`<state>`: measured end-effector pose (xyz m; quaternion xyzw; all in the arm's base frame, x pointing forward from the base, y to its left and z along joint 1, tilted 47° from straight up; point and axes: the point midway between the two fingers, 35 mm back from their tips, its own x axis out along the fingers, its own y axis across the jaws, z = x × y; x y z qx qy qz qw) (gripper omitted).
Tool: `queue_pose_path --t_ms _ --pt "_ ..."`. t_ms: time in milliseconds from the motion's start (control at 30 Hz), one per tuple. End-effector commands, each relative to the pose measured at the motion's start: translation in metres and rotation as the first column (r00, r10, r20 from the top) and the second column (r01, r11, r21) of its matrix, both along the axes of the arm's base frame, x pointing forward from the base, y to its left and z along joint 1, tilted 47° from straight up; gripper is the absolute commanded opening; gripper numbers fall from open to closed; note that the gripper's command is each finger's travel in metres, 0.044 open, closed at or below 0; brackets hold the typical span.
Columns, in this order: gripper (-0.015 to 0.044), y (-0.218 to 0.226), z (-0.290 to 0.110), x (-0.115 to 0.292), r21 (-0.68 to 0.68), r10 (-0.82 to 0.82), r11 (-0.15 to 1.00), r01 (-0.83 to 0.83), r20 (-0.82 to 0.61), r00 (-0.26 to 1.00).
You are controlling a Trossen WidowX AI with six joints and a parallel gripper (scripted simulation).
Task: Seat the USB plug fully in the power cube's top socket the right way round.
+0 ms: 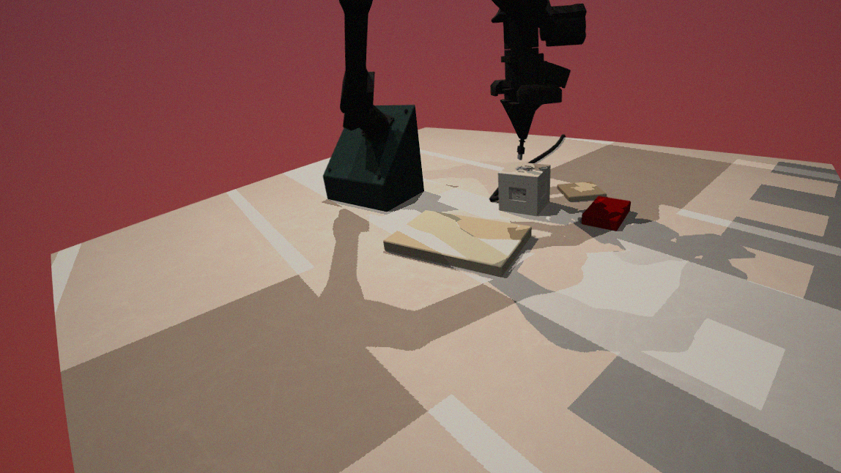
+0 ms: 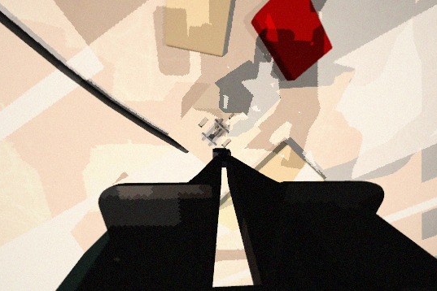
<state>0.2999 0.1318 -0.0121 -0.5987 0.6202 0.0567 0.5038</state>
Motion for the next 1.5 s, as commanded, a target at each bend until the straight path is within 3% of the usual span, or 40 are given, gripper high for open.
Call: queue_pose_path --t_ms 0,433,933,1467 --pt "0.0 0.0 -0.0003 0.0 -0.016 0.057 0.998 -0.058 -0.057 0.997" --pt "0.0 0.0 -0.0003 0.0 -0.05 0.271 0.953 -0.298 -0.295 0.916" --pt "0.0 0.0 -0.0003 -0.0001 -0.014 0.455 0.835 -0.551 -0.545 0.704" --pt "0.0 0.0001 -0.0003 0.0003 -0.011 0.461 0.829 -0.559 -0.553 0.694"
